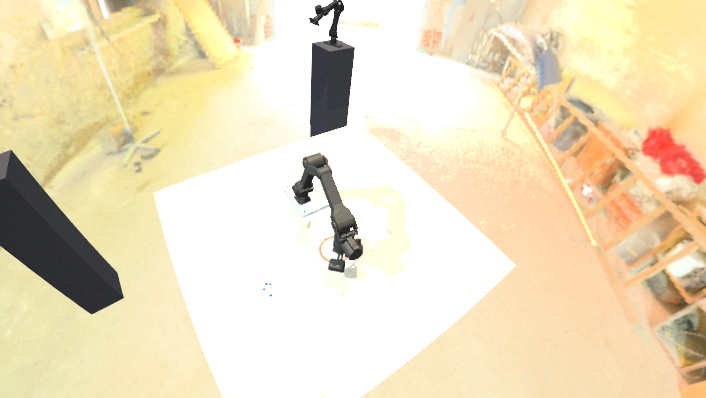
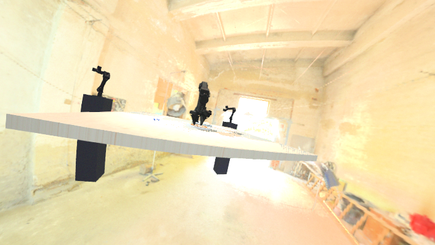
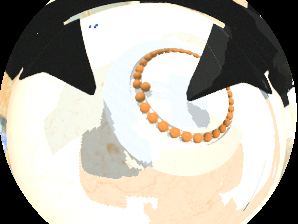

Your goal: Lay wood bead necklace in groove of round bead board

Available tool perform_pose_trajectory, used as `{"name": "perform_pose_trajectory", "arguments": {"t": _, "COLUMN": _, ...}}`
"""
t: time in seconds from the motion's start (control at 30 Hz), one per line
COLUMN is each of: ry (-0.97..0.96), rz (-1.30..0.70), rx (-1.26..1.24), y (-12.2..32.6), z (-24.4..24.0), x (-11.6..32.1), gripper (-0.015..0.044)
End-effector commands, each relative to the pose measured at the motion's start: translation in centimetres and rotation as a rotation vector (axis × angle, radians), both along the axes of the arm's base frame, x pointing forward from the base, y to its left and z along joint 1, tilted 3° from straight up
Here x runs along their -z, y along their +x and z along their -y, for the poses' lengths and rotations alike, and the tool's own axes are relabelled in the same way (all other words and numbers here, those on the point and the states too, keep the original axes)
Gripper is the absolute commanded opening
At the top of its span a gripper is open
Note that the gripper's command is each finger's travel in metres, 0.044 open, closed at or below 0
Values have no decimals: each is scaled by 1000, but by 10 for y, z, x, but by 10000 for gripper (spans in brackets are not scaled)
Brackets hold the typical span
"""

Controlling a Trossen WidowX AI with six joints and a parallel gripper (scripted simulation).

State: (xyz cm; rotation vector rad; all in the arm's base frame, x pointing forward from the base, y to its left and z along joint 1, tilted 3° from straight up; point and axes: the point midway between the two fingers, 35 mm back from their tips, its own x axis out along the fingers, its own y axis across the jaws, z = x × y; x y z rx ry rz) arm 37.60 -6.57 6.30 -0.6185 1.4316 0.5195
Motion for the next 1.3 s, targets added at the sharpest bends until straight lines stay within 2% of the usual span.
{"name": "perform_pose_trajectory", "arguments": {"t": 0.0, "ry": 2, "rz": 3, "rx": -6, "y": 1, "z": 0, "x": -1, "gripper": 440}}
{"name": "perform_pose_trajectory", "arguments": {"t": 0.23, "ry": 2, "rz": 3, "rx": -6, "y": 1, "z": 0, "x": -1, "gripper": 440}}
{"name": "perform_pose_trajectory", "arguments": {"t": 0.3, "ry": -1, "rz": 1, "rx": -41, "y": -1, "z": 0, "x": -5, "gripper": 387}}
{"name": "perform_pose_trajectory", "arguments": {"t": 0.33, "ry": -5, "rz": 0, "rx": -85, "y": -3, "z": 0, "x": -10, "gripper": 380}}
{"name": "perform_pose_trajectory", "arguments": {"t": 0.5, "ry": -21, "rz": -8, "rx": -279, "y": -13, "z": 1, "x": -32, "gripper": 380}}
{"name": "perform_pose_trajectory", "arguments": {"t": 1.27, "ry": -24, "rz": -3, "rx": -274, "y": -9, "z": 3, "x": -11, "gripper": 380}}
